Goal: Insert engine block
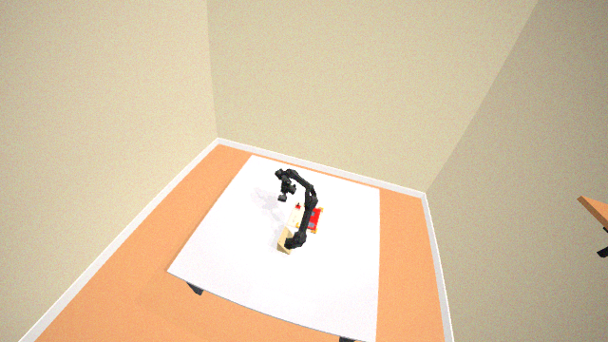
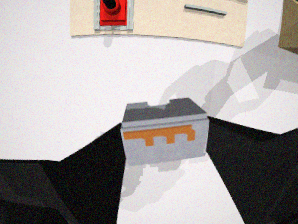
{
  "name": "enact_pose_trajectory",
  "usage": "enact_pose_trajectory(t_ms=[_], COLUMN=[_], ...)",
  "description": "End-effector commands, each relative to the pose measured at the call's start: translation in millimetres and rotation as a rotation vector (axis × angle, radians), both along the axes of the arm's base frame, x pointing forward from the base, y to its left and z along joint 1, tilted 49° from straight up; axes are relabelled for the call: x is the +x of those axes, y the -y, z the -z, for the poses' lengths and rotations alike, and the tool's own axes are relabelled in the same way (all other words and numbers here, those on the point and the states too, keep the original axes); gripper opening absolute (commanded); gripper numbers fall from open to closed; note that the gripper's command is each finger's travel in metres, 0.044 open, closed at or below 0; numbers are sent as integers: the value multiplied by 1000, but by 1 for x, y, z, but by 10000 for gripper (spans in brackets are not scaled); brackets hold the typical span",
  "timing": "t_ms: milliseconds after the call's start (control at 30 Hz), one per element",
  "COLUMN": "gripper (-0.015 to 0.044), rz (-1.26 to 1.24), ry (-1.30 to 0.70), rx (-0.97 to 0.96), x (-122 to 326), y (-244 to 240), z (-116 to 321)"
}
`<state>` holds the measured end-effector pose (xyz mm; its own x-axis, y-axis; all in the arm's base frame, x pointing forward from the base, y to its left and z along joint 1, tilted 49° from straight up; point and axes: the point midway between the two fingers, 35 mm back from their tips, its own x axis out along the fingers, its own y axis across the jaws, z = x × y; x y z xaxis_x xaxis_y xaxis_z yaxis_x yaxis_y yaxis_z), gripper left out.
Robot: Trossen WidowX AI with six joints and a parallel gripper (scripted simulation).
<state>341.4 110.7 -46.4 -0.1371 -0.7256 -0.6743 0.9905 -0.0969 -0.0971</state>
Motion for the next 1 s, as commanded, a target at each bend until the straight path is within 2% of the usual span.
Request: enact_pose_trajectory(t_ms=[0, 233, 667, 967], gripper=[0, 0, 0, 0], rz=[3, 3, 7, 36], ry=[5, 5, 9, 22], rx=[2, 0, 34, 232], x=[0, -1, -3, -3], y=[-10, -21, -7, -1], z=[-9, -21, -10, -13])
